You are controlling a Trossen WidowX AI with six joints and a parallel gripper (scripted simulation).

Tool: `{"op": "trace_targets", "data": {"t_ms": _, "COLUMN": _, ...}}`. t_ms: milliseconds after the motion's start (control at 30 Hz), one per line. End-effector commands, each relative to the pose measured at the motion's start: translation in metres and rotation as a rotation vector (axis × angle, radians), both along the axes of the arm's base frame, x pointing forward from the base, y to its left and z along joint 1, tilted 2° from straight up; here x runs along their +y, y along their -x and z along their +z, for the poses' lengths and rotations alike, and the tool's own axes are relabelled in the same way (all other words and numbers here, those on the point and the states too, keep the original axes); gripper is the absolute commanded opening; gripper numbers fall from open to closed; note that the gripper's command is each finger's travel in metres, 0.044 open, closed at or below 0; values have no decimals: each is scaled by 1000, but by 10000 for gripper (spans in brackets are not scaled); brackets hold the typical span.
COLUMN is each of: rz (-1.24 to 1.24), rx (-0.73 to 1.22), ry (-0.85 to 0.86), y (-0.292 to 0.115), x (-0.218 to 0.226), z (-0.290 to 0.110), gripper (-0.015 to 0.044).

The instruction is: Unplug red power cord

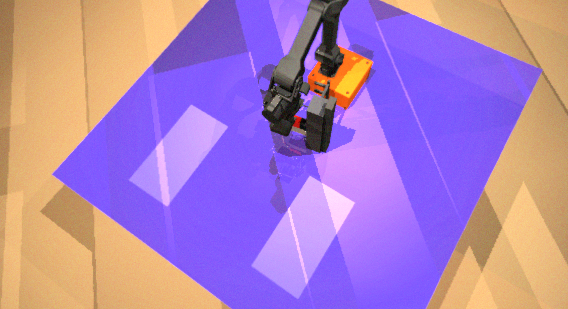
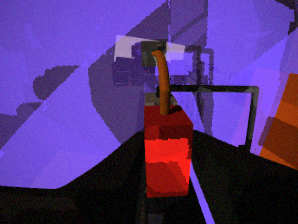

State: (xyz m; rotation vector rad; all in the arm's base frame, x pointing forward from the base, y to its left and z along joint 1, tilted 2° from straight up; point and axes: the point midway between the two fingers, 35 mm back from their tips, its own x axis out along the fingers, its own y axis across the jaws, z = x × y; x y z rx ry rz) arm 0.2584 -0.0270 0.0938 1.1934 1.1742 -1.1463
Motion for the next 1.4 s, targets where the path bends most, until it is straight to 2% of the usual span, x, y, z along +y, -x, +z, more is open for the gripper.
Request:
{"op": "trace_targets", "data": {"t_ms": 0, "rz": 2, "rx": -4, "ry": 0, "y": -1, "x": -1, "z": 0, "gripper": 0}}
{"op": "trace_targets", "data": {"t_ms": 1033, "rz": -1, "rx": 1, "ry": 4, "y": -3, "x": -48, "z": 3, "gripper": 0}}
{"op": "trace_targets", "data": {"t_ms": 1367, "rz": -2, "rx": 3, "ry": 1, "y": 0, "x": -37, "z": 1, "gripper": 262}}
